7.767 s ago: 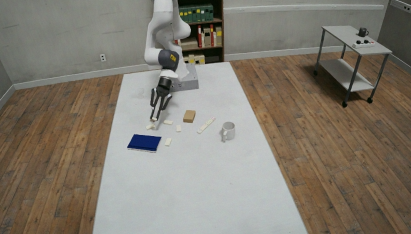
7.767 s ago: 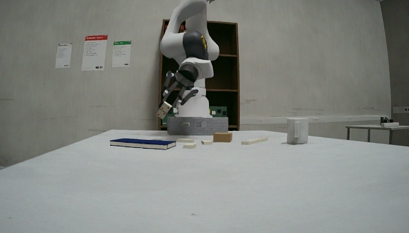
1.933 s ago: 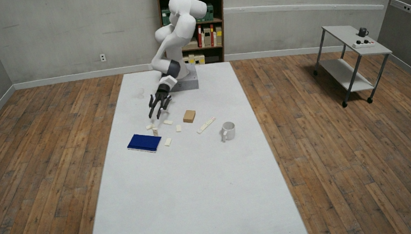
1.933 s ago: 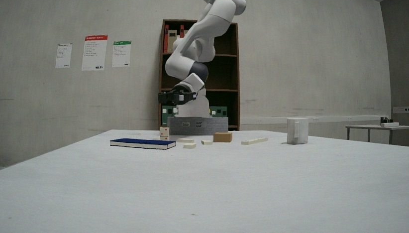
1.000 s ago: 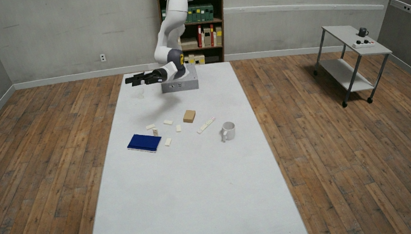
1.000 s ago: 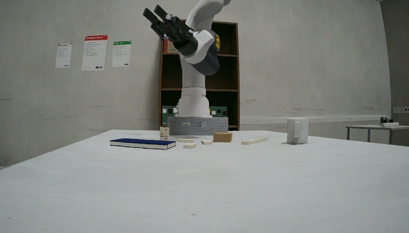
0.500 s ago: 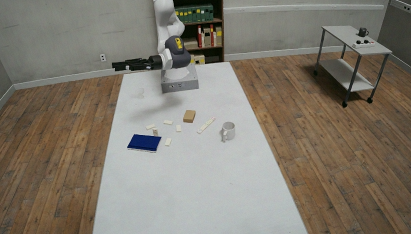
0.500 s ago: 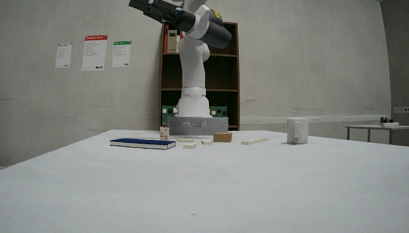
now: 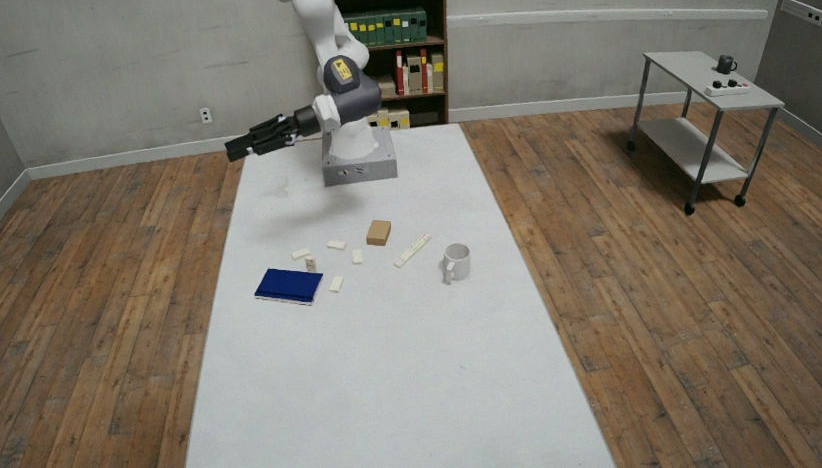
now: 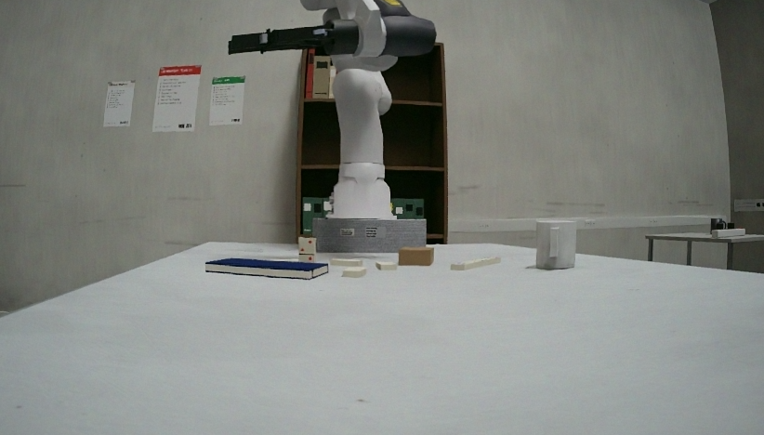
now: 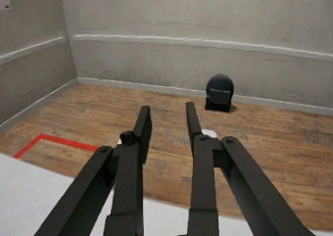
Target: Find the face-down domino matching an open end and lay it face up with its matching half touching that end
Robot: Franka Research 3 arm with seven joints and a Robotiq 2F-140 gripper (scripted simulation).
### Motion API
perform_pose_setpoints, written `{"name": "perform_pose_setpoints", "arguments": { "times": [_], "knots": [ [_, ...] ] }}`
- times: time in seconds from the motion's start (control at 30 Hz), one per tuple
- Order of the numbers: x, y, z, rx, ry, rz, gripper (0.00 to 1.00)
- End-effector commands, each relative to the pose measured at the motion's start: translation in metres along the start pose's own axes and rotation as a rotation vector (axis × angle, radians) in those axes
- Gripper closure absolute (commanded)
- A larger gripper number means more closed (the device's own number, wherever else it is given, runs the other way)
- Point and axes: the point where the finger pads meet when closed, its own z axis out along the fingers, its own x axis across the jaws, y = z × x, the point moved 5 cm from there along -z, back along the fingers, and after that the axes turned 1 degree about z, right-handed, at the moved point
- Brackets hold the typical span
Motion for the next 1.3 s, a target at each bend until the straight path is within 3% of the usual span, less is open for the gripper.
{"name": "perform_pose_setpoints", "arguments": {
  "times": [0.0,0.27,0.33,0.37,0.53,0.83,0.9,0.93,1.27],
  "knots": [
    [-0.004,0.036,-0.001,-0.168,0.026,-0.221,0.67],
    [-0.015,0.098,-0.017,-0.437,-0.018,-0.35,0.67],
    [-0.015,0.098,-0.017,-0.437,-0.018,-0.35,0.67],
    [-0.017,0.103,-0.018,-0.512,-0.037,-0.399,0.67],
    [-0.028,0.134,-0.03,-0.663,-0.098,-0.462,0.67],
    [-0.05,0.174,-0.043,-0.919,-0.251,-0.576,0.67],
    [-0.05,0.174,-0.043,-0.919,-0.251,-0.576,0.67],
    [-0.053,0.176,-0.042,-0.978,-0.292,-0.615,0.67],
    [-0.08,0.198,-0.043,-1.162,-0.482,-0.727,0.67]
  ]
}}
